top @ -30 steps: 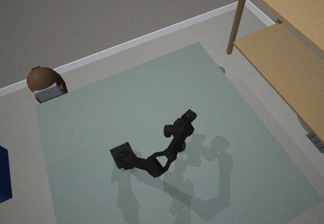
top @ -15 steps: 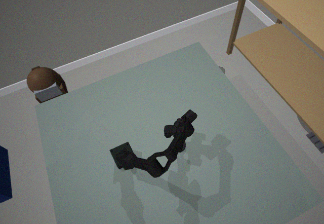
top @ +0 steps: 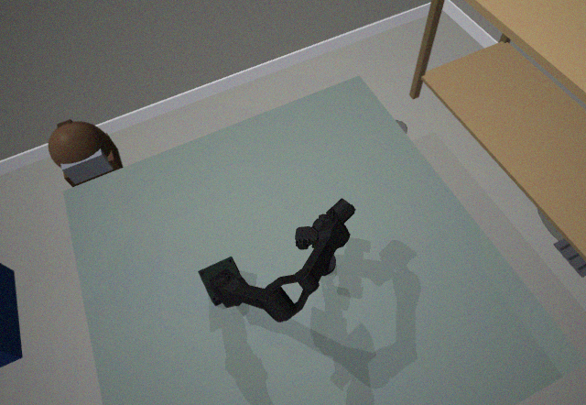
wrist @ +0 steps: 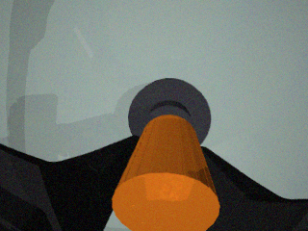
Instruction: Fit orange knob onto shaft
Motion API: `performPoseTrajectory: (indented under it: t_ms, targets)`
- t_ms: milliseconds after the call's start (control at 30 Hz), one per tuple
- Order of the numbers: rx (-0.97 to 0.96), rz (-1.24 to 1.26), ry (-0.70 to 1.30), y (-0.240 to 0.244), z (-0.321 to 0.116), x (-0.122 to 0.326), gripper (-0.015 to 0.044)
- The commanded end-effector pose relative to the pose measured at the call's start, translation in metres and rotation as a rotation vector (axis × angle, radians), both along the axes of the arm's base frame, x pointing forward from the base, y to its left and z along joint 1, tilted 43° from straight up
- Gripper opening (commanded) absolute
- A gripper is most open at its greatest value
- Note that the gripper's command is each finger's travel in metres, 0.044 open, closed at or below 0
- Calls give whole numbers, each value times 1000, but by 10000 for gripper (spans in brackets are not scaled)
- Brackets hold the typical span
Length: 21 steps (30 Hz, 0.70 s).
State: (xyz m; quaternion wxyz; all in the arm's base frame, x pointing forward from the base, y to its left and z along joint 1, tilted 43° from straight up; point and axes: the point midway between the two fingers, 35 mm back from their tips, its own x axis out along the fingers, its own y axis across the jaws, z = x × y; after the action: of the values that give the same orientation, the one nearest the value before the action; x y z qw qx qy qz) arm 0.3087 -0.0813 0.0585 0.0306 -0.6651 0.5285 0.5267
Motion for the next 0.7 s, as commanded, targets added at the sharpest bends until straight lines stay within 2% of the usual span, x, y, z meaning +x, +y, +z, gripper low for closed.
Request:
performPoseTrajectory:
  t_ms: [0, 667]
  targets:
    - [-1, 5, 3, -1, -1, 0, 0]
    - [5, 44, 39, 2, 4, 2, 0]
